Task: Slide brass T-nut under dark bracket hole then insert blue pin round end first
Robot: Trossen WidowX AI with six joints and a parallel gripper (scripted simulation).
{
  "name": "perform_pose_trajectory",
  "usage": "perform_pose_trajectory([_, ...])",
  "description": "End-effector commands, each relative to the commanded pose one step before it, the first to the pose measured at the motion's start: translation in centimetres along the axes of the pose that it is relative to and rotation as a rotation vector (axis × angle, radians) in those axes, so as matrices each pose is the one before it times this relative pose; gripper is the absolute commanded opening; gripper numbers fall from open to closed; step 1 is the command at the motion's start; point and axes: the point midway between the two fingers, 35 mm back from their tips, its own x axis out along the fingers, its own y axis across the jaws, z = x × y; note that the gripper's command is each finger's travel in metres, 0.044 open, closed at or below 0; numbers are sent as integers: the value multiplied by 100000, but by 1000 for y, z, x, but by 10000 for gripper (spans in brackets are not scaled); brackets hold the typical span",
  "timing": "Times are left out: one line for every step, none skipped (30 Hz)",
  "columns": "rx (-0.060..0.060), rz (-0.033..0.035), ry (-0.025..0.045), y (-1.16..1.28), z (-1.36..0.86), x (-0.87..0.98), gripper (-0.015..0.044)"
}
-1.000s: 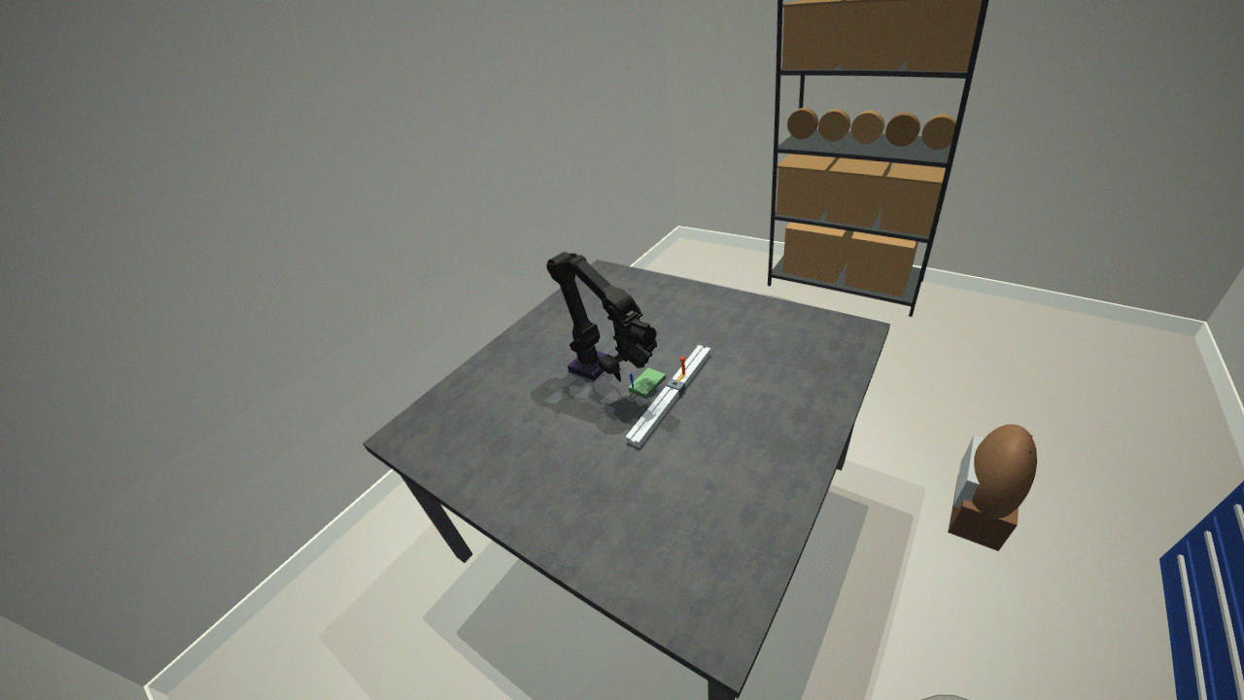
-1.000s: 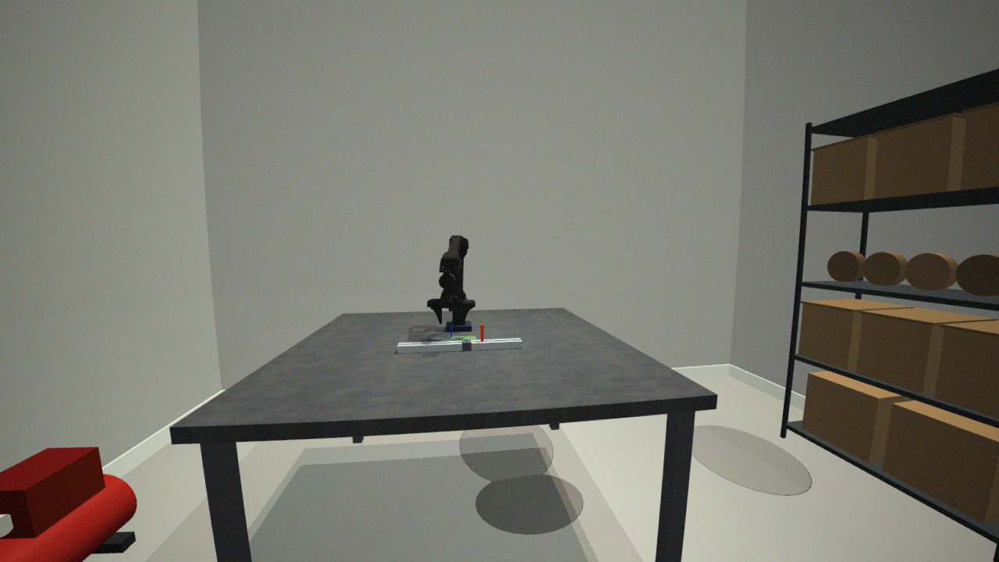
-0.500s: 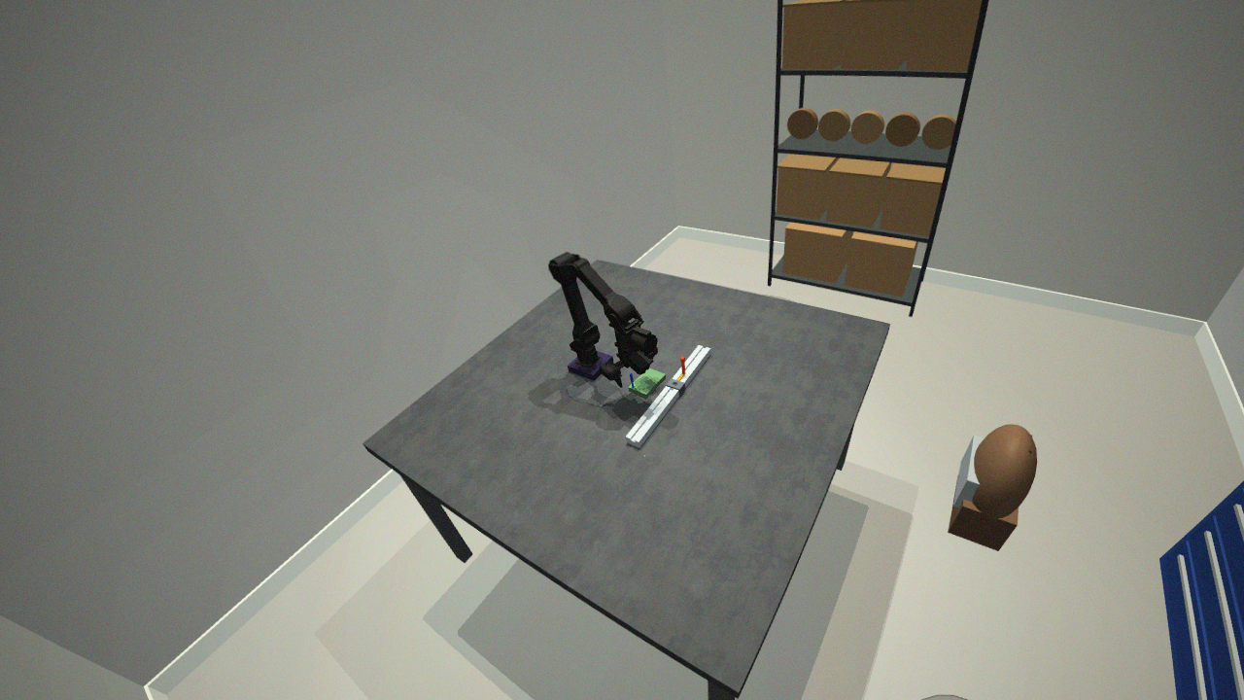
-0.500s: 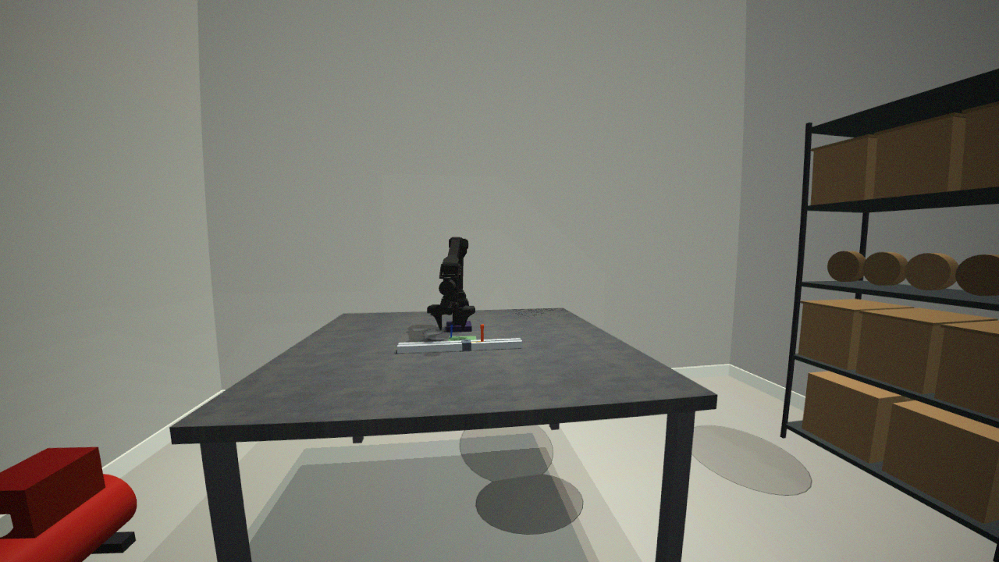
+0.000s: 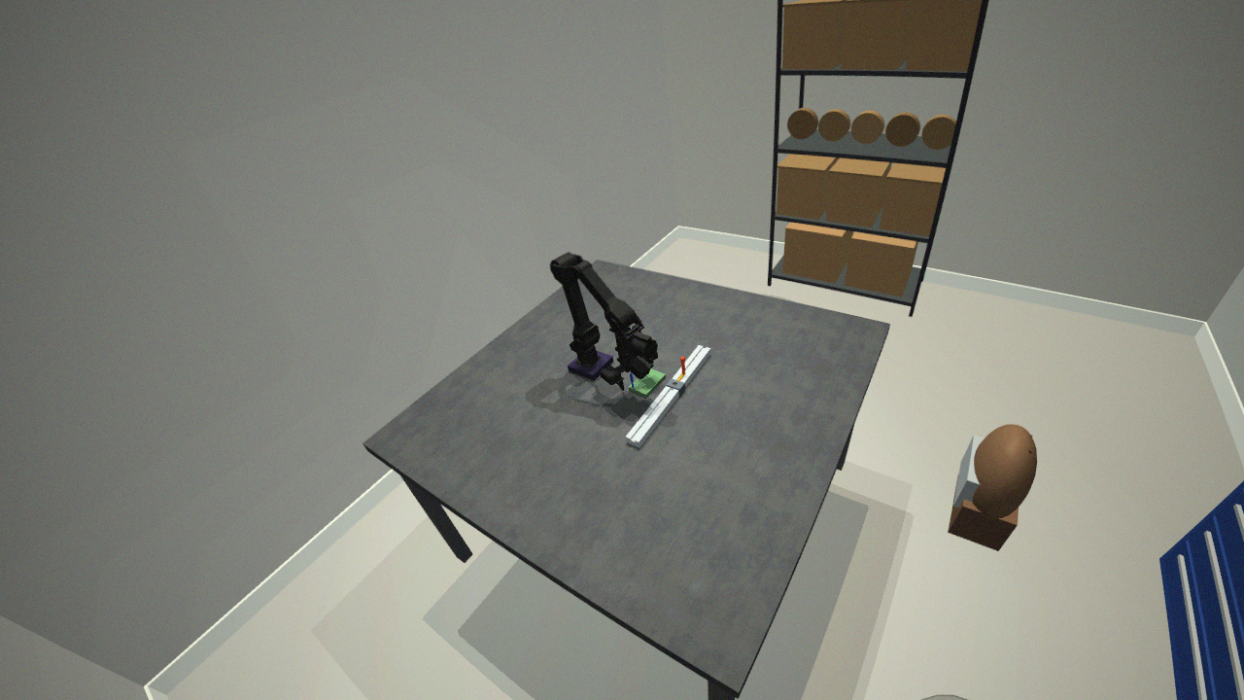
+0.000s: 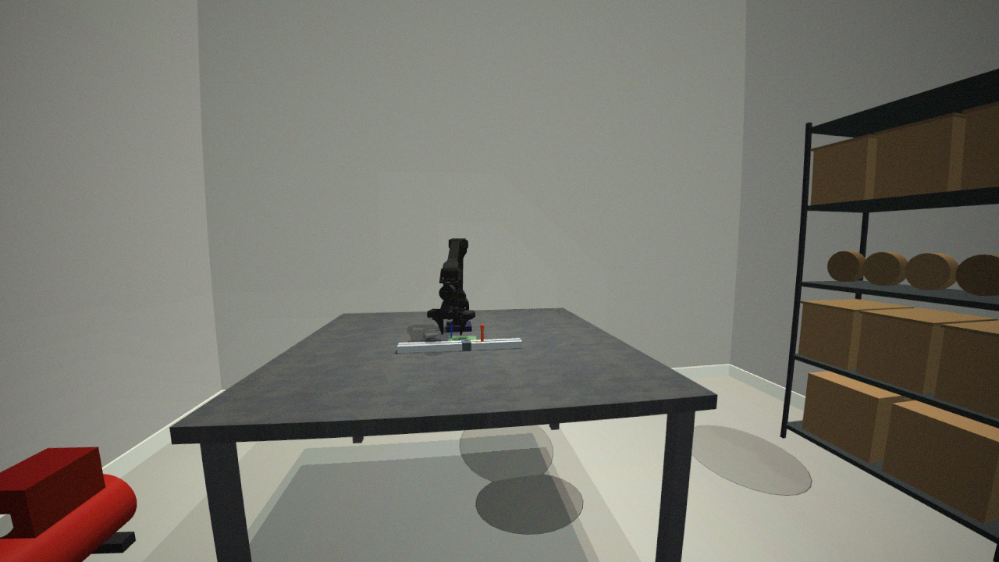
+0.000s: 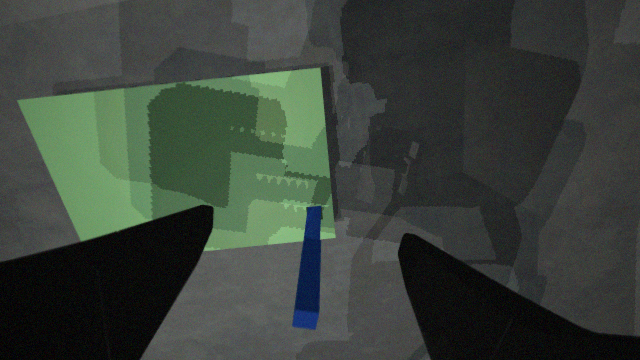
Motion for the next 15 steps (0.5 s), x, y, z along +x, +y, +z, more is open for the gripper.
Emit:
perform_pose_trajectory([-631,279,223,29,-76,152,282])
perform_pose_trajectory([0,0,0,0,0,0,256])
perform_pose_trajectory([0,0,0,0,0,0,230])
perform_pose_trajectory([0,0,0,0,0,0,204])
perform_pose_trajectory([0,0,0,0,0,0,177])
perform_pose_trajectory([0,0,0,0,0,0,151])
perform_pose_trajectory([0,0,0,0,0,0,125])
perform_pose_trajectory([0,0,0,0,0,0,99])
perform_pose_trajectory([0,0,0,0,0,0,72])
perform_pose_trajectory([0,0,0,0,0,0,46])
perform_pose_trajectory([0,0,0,0,0,0,20])
perform_pose_trajectory([0,0,0,0,0,0,-6])
perform_pose_trajectory([0,0,0,0,0,0,-33])
perform_pose_trajectory([0,0,0,0,0,0,-59])
perform_pose_trajectory([0,0,0,0,0,0,-85])
